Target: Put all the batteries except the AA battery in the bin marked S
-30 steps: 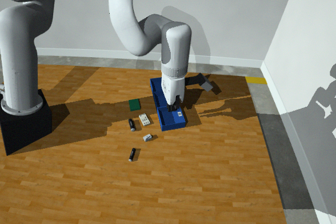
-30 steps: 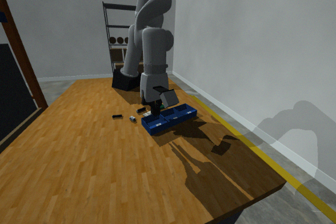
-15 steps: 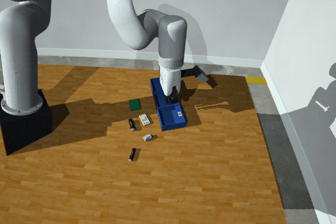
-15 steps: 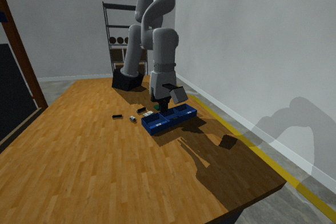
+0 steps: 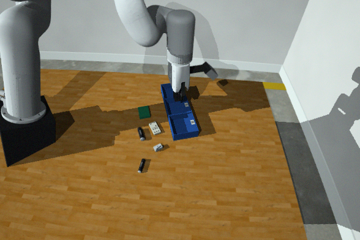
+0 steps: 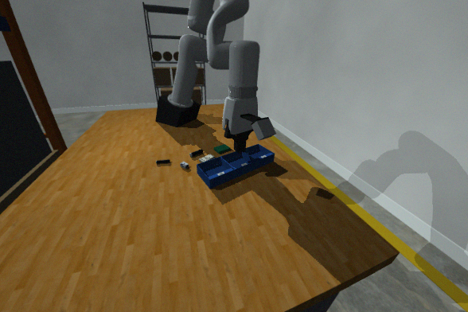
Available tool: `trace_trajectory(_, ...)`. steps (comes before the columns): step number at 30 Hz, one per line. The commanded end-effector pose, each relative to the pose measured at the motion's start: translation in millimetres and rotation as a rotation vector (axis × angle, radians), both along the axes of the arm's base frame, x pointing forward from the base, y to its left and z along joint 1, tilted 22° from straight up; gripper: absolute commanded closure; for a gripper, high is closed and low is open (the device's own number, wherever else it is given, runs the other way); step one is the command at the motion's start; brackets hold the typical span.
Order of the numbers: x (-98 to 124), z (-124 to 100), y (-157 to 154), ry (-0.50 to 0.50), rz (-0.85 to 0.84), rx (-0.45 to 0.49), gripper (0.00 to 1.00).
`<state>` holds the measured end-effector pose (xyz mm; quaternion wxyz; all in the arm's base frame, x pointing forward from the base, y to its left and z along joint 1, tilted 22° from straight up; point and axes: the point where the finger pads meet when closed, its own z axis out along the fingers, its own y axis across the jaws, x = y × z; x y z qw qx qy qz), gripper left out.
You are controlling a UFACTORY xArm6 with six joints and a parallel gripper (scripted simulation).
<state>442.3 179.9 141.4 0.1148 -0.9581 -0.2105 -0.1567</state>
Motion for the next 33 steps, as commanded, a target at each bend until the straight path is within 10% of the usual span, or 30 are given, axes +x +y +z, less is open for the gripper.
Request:
trace_trajectory(1, 2, -5, 3, -0.003, -0.001, -0.001, 0.93)
trace_trajectory(33, 12, -40, 14, -0.002, -0.001, -0.001, 0.93)
